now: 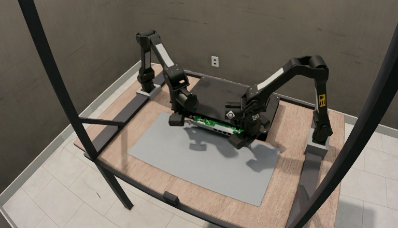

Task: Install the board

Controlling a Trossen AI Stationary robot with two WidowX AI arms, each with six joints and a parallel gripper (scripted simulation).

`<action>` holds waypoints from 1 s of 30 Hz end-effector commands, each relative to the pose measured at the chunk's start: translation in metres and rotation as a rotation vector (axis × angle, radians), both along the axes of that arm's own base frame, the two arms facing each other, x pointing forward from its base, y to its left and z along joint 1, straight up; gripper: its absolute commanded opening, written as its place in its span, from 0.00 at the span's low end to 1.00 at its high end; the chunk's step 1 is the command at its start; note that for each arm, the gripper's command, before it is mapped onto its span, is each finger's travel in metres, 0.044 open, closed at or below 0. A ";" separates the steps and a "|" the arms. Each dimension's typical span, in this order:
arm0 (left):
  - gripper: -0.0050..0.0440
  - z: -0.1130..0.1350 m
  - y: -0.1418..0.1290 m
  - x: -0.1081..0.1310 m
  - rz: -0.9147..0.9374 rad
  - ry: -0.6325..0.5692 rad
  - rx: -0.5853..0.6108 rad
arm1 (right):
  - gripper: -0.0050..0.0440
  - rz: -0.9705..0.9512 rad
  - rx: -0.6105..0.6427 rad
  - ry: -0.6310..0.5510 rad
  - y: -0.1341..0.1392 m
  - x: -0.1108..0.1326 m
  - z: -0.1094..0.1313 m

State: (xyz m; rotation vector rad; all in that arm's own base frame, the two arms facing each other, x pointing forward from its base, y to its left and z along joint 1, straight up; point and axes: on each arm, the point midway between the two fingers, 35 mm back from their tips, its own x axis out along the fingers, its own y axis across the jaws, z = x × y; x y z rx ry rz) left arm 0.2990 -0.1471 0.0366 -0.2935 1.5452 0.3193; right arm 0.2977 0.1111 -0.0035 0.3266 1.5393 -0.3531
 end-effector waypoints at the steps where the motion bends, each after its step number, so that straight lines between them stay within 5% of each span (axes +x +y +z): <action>1: 0.12 0.010 0.002 -0.003 -0.098 -0.017 -0.016 | 0.12 0.102 0.016 -0.016 -0.001 -0.001 0.009; 15: 0.12 0.009 0.011 -0.004 -0.352 -0.012 -0.011 | 0.12 0.382 0.012 -0.008 -0.011 -0.004 0.008; 30: 0.12 0.009 0.010 -0.005 -0.353 -0.010 -0.011 | 0.12 0.384 0.011 -0.004 -0.010 -0.004 0.007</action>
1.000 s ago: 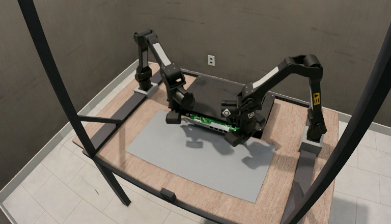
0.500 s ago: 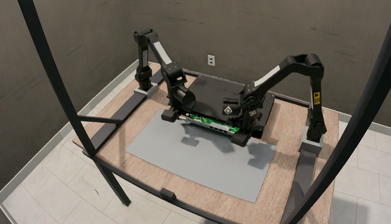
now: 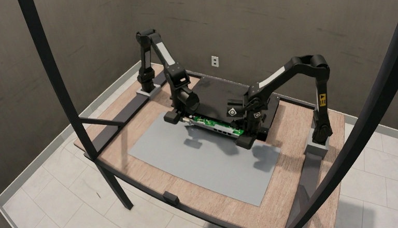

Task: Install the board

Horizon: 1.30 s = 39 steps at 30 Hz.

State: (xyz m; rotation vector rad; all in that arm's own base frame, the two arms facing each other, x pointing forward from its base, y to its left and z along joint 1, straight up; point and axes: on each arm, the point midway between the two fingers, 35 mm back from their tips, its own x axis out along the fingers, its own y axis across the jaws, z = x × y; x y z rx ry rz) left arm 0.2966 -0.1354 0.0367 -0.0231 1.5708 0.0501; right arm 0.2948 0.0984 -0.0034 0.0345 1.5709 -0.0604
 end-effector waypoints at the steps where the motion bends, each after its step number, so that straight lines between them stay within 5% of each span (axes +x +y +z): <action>1: 0.12 0.009 0.000 -0.002 -0.009 -0.017 -0.015 | 0.12 0.011 0.014 -0.014 0.002 -0.001 0.008; 10: 0.12 0.010 0.030 -0.002 -0.008 -0.018 -0.009 | 0.12 0.009 0.008 -0.017 -0.030 -0.001 0.009; 39: 0.12 0.009 0.025 0.000 0.102 -0.012 -0.025 | 0.12 -0.086 0.021 -0.014 -0.027 -0.001 0.008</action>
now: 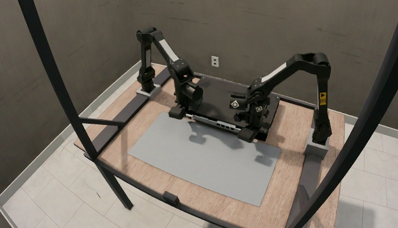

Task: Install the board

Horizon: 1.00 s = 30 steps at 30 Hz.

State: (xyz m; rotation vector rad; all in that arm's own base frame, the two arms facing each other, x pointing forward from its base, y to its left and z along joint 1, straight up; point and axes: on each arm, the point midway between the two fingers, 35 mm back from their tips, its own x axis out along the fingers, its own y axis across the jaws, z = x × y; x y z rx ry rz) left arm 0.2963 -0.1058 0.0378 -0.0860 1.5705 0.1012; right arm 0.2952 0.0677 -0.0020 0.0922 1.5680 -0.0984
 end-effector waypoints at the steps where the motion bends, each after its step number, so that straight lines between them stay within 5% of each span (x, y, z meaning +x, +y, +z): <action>1: 0.12 0.008 -0.004 0.000 0.033 -0.013 -0.018 | 0.12 -0.029 0.008 -0.012 0.003 -0.001 0.007; 30: 0.12 0.007 -0.006 0.000 0.081 -0.007 -0.017 | 0.12 -0.077 0.006 -0.015 0.005 0.002 0.007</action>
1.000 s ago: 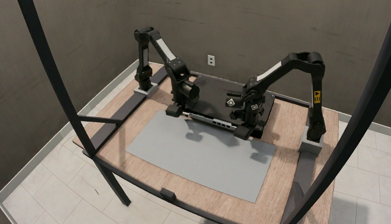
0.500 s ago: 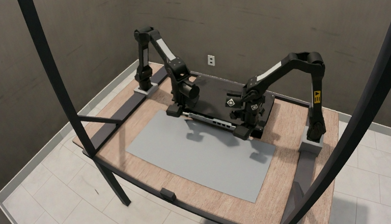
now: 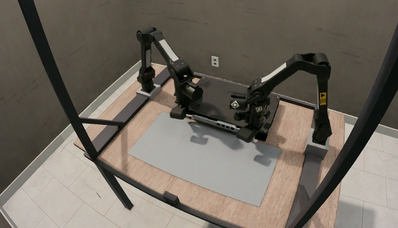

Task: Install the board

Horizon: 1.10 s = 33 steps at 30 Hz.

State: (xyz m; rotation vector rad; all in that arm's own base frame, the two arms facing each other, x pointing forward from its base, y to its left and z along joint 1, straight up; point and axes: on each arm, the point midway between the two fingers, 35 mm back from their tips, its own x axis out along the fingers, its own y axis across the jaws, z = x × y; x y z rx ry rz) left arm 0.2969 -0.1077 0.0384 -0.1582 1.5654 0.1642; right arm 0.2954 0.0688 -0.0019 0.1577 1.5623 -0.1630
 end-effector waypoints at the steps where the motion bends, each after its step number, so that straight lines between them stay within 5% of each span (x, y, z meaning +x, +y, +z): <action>1: 0.12 0.006 -0.004 0.000 -0.005 -0.005 -0.011 | 0.12 0.006 0.005 -0.013 0.003 0.001 0.007; 33: 0.12 0.005 -0.012 0.006 0.409 -0.005 -0.006 | 0.12 -0.407 0.001 -0.004 0.011 0.006 0.005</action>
